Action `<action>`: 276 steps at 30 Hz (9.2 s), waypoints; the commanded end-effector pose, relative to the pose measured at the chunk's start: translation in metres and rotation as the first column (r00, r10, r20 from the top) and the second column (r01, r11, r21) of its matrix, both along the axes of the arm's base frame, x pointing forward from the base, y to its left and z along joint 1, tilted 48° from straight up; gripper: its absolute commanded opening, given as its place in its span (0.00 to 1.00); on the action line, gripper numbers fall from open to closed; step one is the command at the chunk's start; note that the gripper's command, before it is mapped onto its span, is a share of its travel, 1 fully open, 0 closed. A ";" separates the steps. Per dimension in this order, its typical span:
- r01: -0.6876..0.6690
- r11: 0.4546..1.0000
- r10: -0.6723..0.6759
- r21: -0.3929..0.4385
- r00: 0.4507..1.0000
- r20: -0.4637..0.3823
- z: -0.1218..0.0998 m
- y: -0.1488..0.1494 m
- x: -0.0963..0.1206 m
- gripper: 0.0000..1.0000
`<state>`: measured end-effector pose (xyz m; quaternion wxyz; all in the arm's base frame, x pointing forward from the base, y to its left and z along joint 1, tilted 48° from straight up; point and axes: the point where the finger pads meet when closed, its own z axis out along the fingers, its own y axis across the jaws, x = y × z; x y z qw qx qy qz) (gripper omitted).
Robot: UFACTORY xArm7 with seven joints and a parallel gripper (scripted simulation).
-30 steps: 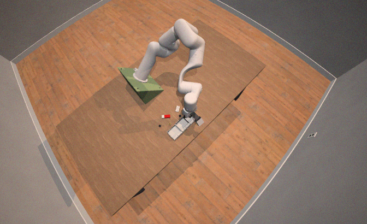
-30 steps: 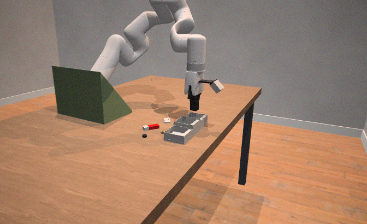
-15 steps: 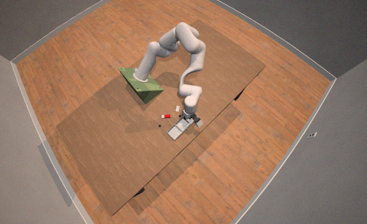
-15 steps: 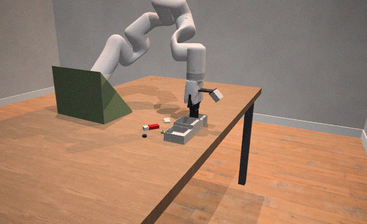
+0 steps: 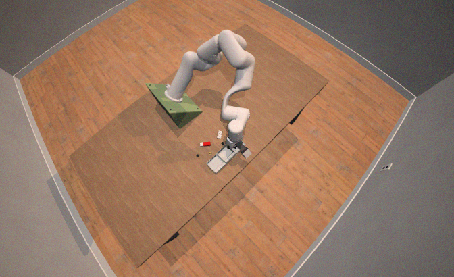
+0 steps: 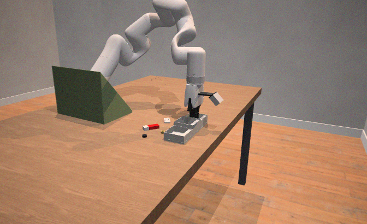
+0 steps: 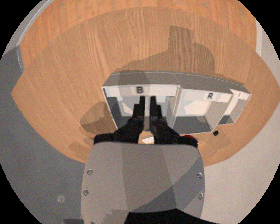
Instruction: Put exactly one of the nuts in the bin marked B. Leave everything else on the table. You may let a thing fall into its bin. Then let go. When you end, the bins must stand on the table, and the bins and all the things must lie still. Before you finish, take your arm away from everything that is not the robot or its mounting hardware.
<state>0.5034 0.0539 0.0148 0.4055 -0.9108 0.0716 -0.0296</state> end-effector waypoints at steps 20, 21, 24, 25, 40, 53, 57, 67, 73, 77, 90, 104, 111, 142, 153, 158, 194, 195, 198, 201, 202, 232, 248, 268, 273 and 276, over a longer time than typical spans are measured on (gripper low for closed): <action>0.003 1.000 -0.003 -0.002 1.000 0.002 0.001 -0.002 0.001 0.07; 0.003 1.000 -0.003 -0.002 1.000 0.002 0.001 -0.002 0.001 0.07; 0.003 1.000 -0.003 -0.002 1.000 0.002 0.001 -0.002 0.001 0.07; 0.003 1.000 -0.003 -0.002 1.000 0.002 0.001 -0.002 0.001 0.07; 0.003 1.000 -0.003 -0.002 1.000 0.002 0.003 -0.005 0.001 0.07; 0.003 1.000 -0.003 -0.002 1.000 0.002 0.013 -0.016 -0.001 0.07; 0.003 1.000 -0.003 -0.002 1.000 0.002 0.017 -0.020 -0.002 0.07; 0.003 1.000 -0.003 -0.002 1.000 0.002 0.038 -0.043 -0.005 0.07; 0.003 1.000 -0.003 -0.002 1.000 0.002 0.040 -0.046 -0.006 0.07; 0.003 1.000 -0.003 -0.002 1.000 0.002 0.063 -0.070 -0.010 0.07; 0.003 1.000 -0.003 -0.002 1.000 0.002 0.124 -0.137 -0.020 0.07; 0.114 0.993 -0.112 0.010 0.987 -0.119 0.098 -0.120 -0.032 0.30; 0.114 0.993 -0.112 0.010 0.987 -0.119 0.052 -0.091 -0.054 0.30; 0.114 0.993 -0.112 0.010 0.987 -0.119 0.005 -0.061 -0.077 0.30; 0.114 0.993 -0.112 0.010 0.987 -0.119 0.005 -0.061 -0.077 0.30; 0.114 0.993 -0.112 0.010 0.987 -0.119 0.000 -0.055 -0.076 0.30; 0.114 0.993 -0.112 0.010 0.987 -0.119 -0.041 -0.011 -0.069 0.30; 0.114 0.993 -0.112 0.010 0.987 -0.119 -0.041 -0.011 -0.069 0.30; 0.114 0.993 -0.112 0.010 0.987 -0.119 -0.041 -0.011 -0.069 0.00; 0.114 0.993 -0.112 0.010 0.987 -0.119 -0.041 -0.011 -0.069 0.00; 0.114 0.993 -0.112 0.010 0.987 -0.119 -0.041 -0.011 -0.069 0.00; 0.114 0.993 -0.112 0.010 0.987 -0.119 -0.034 -0.018 -0.070 0.00; 0.114 0.993 -0.112 0.010 0.987 -0.119 -0.003 -0.052 -0.075 0.00; 0.114 0.993 -0.112 0.010 0.987 -0.119 0.004 -0.059 -0.076 0.00; 0.214 0.977 -0.206 0.009 0.951 -0.228 0.012 -0.054 -0.062 0.00; 0.295 0.955 -0.280 0.001 0.907 -0.315 0.021 -0.049 -0.047 0.00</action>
